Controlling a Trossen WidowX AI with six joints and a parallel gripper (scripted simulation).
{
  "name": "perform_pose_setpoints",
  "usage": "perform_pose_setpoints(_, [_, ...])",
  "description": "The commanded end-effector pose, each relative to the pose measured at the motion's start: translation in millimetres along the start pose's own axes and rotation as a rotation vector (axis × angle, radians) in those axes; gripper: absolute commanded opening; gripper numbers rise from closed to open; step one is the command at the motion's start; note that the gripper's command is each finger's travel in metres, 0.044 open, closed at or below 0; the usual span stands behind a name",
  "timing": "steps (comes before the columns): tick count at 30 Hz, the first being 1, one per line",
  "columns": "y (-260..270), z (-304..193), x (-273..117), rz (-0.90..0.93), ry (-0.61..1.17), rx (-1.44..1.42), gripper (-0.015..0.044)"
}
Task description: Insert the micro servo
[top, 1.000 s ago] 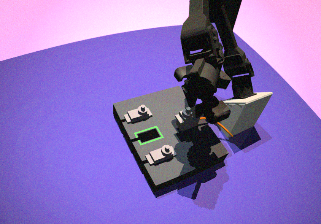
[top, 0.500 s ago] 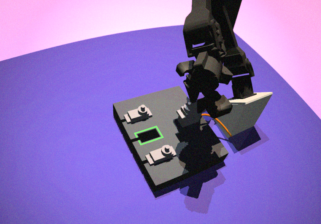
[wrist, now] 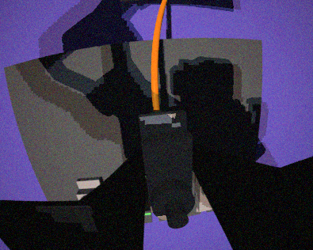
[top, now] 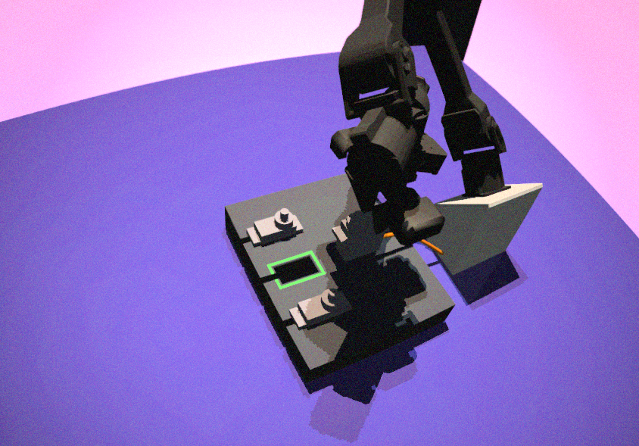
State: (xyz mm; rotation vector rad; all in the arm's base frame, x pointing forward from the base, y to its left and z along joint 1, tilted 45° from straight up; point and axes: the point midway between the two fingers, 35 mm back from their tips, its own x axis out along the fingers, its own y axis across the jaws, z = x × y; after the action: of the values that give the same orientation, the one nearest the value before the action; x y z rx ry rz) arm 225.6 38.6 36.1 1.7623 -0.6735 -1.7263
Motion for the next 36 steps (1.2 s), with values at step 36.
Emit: perform_pose_setpoints(36, [15.1, -5.3, -3.4, -0.009, 0.012, 0.992, 0.0])
